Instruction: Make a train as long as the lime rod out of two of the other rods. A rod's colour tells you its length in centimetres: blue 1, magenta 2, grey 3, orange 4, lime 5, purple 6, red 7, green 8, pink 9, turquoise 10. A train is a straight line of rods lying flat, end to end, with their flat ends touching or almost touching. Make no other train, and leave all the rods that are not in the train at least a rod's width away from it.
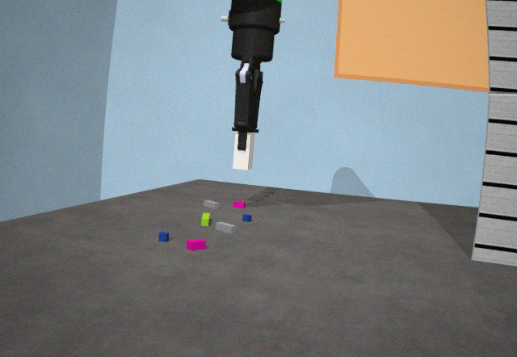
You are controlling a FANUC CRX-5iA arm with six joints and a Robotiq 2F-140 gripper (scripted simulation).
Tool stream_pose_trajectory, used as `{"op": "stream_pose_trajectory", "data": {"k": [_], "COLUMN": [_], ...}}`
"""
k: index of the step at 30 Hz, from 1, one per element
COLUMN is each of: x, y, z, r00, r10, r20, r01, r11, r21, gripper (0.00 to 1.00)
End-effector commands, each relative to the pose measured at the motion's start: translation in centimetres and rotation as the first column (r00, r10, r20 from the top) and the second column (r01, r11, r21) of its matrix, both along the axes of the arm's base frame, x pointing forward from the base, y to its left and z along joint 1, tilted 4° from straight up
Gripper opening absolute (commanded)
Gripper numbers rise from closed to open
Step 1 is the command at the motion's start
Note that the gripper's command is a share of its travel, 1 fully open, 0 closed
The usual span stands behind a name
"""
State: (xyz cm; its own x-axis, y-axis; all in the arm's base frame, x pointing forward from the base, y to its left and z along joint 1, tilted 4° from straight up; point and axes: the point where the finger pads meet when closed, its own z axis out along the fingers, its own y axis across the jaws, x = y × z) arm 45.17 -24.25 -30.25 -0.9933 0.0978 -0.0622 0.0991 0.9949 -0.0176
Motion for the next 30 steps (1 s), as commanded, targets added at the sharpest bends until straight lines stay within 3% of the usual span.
{"op": "stream_pose_trajectory", "data": {"k": [1, 30], "x": [0.0, 0.2], "y": [0.0, -0.1], "z": [0.0, -2.9], "r00": [1.0, 1.0], "r10": [0.0, -0.001], "r20": [0.0, -0.001], "r01": [0.0, 0.001], "r11": [1.0, 1.0], "r21": [-0.001, -0.003], "gripper": [0.15, 0.15]}}
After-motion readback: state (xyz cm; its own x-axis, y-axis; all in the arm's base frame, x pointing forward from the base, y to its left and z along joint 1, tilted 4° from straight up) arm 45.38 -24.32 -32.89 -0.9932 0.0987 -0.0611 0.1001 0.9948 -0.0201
